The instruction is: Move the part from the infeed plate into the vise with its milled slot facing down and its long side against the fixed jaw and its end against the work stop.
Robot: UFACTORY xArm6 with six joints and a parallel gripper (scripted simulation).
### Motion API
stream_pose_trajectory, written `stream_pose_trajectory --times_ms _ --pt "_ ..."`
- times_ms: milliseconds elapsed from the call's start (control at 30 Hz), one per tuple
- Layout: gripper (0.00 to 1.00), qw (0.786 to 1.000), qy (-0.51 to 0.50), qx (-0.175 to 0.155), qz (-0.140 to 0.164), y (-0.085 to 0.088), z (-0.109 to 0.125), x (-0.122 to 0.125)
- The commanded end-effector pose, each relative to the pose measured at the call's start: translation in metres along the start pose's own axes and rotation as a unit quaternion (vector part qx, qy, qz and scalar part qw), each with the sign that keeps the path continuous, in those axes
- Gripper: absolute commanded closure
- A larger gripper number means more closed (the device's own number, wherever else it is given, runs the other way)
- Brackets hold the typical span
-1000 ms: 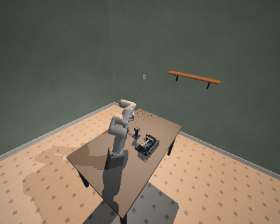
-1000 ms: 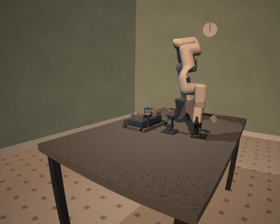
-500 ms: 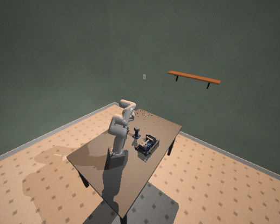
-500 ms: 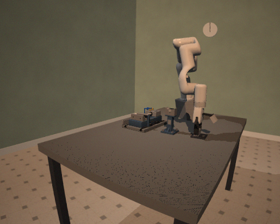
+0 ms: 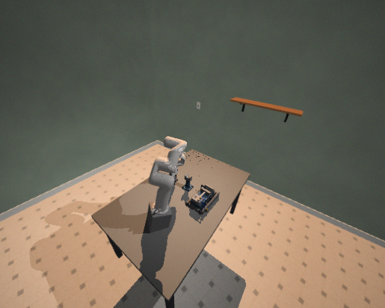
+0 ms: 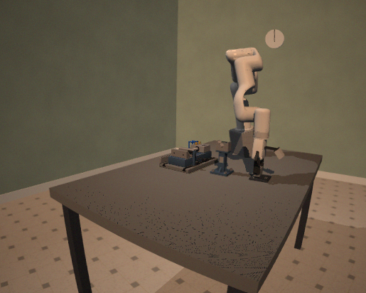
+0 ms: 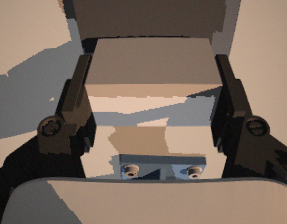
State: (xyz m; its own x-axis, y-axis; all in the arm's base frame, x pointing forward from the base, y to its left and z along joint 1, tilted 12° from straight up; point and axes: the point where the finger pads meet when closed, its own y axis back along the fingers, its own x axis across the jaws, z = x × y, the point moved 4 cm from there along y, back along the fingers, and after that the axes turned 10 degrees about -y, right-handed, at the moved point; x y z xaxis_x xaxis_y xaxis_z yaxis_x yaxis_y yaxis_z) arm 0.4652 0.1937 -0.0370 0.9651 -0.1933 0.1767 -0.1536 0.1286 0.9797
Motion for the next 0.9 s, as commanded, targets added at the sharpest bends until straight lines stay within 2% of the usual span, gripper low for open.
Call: stream_pose_trajectory --times_ms 0,367,433,867 --pt "1.00 1.000 0.000 0.002 0.002 0.006 -0.001 0.002" --pt "1.00 1.000 0.000 0.002 0.002 0.033 -0.001 0.001" --pt "1.00 1.000 0.000 0.002 0.002 0.033 -0.001 0.001" --pt "1.00 1.000 0.000 0.002 0.002 0.082 -0.001 0.001"
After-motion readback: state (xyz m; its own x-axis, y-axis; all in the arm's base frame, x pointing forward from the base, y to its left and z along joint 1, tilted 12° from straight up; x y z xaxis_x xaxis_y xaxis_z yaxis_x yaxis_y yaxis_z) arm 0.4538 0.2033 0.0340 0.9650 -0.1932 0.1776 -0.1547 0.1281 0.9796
